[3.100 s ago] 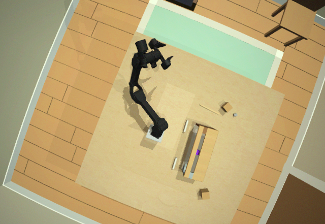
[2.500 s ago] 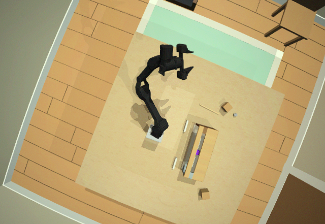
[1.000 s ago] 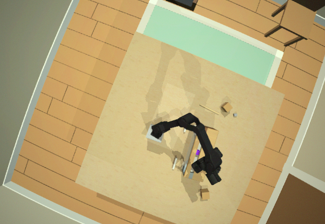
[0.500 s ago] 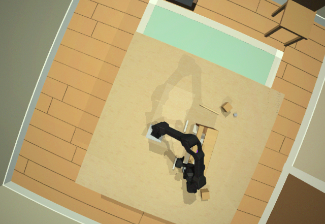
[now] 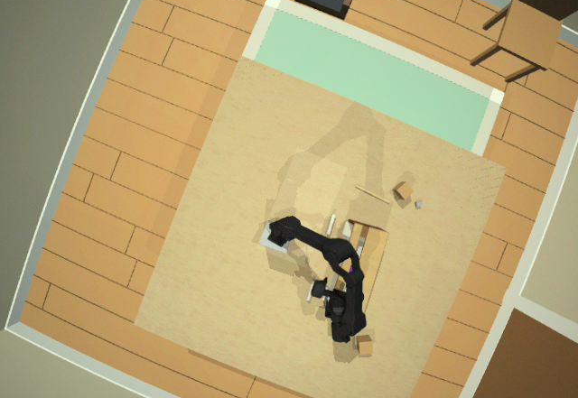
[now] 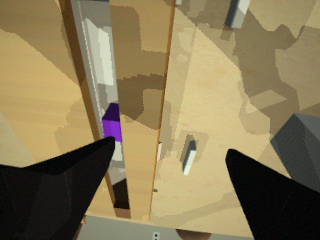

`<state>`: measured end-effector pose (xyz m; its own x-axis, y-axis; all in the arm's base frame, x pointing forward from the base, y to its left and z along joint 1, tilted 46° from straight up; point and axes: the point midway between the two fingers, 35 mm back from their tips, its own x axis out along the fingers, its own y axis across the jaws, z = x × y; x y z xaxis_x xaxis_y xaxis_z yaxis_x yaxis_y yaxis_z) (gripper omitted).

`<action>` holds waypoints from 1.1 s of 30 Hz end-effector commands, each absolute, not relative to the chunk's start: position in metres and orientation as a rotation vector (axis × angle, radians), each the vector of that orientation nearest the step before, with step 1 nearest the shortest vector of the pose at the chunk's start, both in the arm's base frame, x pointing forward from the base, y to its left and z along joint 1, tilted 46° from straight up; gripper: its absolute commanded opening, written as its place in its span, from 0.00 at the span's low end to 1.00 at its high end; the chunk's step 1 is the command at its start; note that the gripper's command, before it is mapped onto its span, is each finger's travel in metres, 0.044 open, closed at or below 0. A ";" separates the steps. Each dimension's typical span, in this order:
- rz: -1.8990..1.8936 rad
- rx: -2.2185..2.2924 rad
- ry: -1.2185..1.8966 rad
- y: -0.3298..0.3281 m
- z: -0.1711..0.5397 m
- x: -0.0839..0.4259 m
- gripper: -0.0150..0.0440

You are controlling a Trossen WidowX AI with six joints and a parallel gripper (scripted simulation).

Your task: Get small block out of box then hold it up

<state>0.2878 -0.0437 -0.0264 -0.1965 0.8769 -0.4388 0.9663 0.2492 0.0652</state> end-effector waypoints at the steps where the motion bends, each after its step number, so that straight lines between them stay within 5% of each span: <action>1: -0.319 1.690 2.151 -0.036 -0.032 0.287 0.93; 33: -0.315 1.692 2.153 0.004 -0.066 0.285 0.93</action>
